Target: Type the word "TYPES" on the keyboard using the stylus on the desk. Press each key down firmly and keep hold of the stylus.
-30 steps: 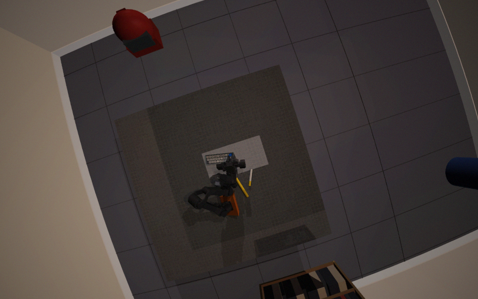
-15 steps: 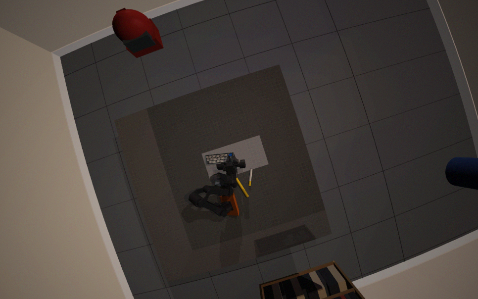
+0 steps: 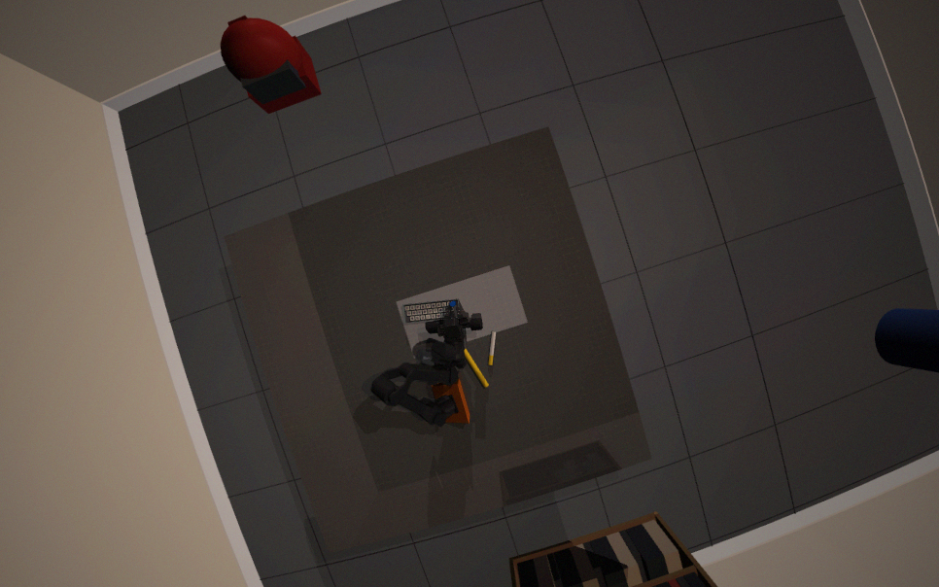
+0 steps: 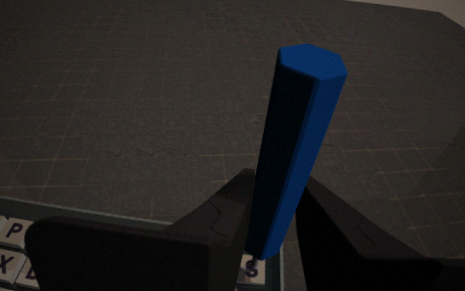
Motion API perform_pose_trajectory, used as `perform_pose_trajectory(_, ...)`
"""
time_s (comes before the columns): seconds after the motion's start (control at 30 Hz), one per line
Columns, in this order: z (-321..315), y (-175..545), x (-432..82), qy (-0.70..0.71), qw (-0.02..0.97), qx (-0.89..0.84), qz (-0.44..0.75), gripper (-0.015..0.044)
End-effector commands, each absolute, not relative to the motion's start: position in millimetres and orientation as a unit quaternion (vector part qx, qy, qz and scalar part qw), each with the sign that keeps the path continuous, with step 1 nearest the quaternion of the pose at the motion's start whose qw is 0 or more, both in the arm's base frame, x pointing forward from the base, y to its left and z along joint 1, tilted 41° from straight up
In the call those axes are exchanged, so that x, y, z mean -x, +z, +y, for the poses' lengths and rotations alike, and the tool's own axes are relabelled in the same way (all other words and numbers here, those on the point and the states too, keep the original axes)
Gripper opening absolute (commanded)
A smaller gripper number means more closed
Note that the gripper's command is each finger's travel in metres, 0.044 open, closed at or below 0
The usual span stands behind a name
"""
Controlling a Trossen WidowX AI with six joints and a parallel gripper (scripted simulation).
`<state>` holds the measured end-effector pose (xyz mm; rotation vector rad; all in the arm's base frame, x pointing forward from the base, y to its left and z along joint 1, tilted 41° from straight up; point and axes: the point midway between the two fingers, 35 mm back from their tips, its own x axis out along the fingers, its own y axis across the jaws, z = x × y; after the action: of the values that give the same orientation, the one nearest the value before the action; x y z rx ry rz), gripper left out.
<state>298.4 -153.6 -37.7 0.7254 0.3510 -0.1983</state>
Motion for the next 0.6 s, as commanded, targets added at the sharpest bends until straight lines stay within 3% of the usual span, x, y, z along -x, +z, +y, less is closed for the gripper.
perform_pose_trajectory(0.0,-154.1,-37.7,-297.9,-0.098,0.914,-0.354,0.172,0.0081)
perform_pose_trajectory(0.57,-178.2,-9.8,-294.1,-0.098,0.914,-0.353,0.172,0.0081)
